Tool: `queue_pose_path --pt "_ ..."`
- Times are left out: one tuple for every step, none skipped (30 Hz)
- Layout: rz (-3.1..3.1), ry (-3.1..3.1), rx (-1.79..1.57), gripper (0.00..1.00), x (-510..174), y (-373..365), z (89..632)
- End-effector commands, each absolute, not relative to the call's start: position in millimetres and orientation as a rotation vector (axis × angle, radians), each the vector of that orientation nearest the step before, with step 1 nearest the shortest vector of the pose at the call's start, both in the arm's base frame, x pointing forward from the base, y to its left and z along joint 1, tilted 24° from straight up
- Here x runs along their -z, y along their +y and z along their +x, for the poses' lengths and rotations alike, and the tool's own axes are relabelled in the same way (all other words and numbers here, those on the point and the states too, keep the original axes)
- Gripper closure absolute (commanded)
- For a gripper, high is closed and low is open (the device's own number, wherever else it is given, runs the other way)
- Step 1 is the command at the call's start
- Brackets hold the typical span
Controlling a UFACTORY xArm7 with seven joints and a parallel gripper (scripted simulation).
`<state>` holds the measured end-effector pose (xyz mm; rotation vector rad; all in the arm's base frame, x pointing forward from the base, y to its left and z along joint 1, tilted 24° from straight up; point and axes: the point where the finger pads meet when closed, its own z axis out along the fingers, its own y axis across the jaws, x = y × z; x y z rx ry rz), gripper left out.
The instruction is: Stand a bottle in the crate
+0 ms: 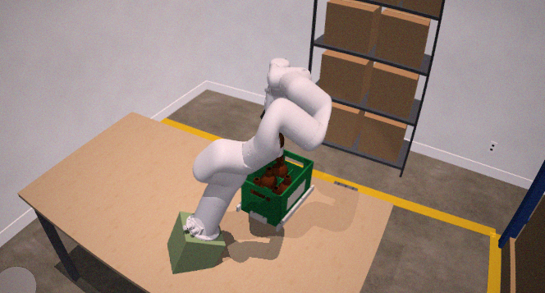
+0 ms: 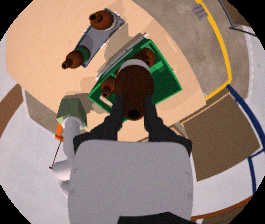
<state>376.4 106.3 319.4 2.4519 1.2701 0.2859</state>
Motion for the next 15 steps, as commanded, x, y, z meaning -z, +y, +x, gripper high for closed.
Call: queue_pose_path --pt "2.451 1.271 -0.292 1.00 -324 100 380" --pt "2.451 1.271 -0.292 1.00 -324 100 380" --pt "2.451 1.271 -0.292 1.00 -325 99 381" --pt "2.451 1.271 -0.292 1.00 -325 97 382" --pt "2.451 1.271 -0.292 1.00 -326 95 382" --pt "2.451 1.271 -0.292 1.00 -327 93 383" --pt "2.451 1.271 -0.292 1.00 -328 91 384" --pt "2.451 1.271 -0.292 1.00 -329 89 385" --pt "2.451 1.271 -0.292 1.00 -329 87 386" --pt "2.451 1.271 -0.292 1.00 -330 85 386" --pt "2.451 1.271 -0.292 1.00 -331 84 387" --pt "2.451 1.271 -0.292 1.00 -332 82 388" --pt "2.451 1.271 -0.292 1.00 -332 80 389" --pt "2.451 1.271 -0.292 1.00 -333 78 390" --pt "2.451 1.271 -0.292 1.00 -334 77 390"
